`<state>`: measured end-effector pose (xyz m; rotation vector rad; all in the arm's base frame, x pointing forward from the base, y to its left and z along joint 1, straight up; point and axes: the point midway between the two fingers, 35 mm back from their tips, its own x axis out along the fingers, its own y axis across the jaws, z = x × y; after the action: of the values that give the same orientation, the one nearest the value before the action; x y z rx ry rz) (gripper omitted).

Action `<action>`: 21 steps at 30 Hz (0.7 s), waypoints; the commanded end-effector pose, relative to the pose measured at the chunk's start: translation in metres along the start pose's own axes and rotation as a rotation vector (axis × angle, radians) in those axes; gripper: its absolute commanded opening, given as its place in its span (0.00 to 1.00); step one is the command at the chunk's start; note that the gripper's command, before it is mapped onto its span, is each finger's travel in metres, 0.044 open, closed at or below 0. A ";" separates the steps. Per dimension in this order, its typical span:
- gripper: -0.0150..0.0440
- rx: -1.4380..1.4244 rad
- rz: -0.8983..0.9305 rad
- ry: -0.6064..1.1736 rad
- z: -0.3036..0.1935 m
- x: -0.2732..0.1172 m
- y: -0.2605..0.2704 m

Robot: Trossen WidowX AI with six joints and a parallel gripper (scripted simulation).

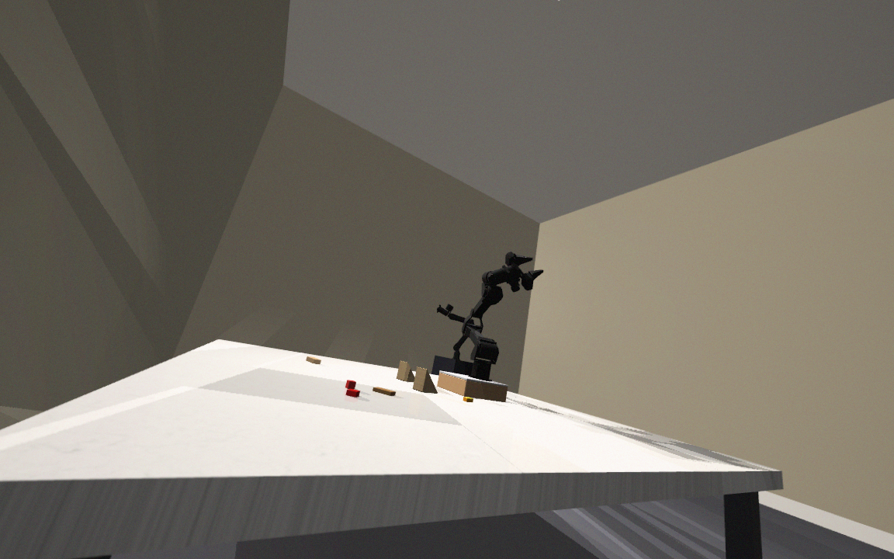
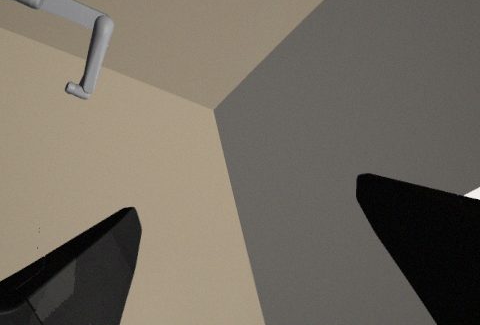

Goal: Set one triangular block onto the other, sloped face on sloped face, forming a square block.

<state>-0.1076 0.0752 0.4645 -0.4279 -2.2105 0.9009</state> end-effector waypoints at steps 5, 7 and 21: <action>1.00 0.136 0.025 0.192 -0.057 0.002 0.019; 1.00 0.231 0.049 0.275 -0.083 0.001 0.029; 1.00 0.864 0.141 1.036 -0.253 -0.090 0.140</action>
<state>0.1095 0.2363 0.4636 -0.4784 -0.9295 1.2314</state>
